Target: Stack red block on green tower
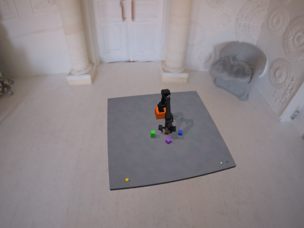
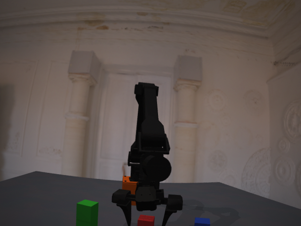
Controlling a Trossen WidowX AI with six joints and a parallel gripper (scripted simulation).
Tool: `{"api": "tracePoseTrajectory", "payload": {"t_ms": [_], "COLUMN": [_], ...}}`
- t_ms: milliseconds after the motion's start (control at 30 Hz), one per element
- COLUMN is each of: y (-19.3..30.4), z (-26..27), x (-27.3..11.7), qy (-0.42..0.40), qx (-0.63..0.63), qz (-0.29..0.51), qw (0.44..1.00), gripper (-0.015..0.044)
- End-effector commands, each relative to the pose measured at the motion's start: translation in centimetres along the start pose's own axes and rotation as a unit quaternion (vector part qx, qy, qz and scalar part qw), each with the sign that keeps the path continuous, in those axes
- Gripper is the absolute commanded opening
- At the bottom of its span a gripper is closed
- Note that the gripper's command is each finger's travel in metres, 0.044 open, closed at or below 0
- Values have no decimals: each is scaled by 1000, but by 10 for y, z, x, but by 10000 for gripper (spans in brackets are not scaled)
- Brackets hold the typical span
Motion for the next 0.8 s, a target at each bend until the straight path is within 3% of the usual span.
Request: {"api": "tracePoseTrajectory", "payload": {"t_ms": [0,267,600,767], "y": [0,0,0,0], "z": [0,0,0,0], "x": [1,1,1,1], "qy": [-2,-2,-2,-2], "qx": [-1,-1,-1,-1], "qz": [1,1,1,1], "qw": [1000,1000,1000,1000], "gripper": [440,440,177,144]}}
Point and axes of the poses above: the point midway between the two fingers, 35 mm back from their tips, its own x axis out along the fingers, its own z axis across the jaws, y = z × x, the point moved 10 cm from there along -x, back along the fingers, and after that the axes turned 2 degrees about -x, right-handed, at the moved point
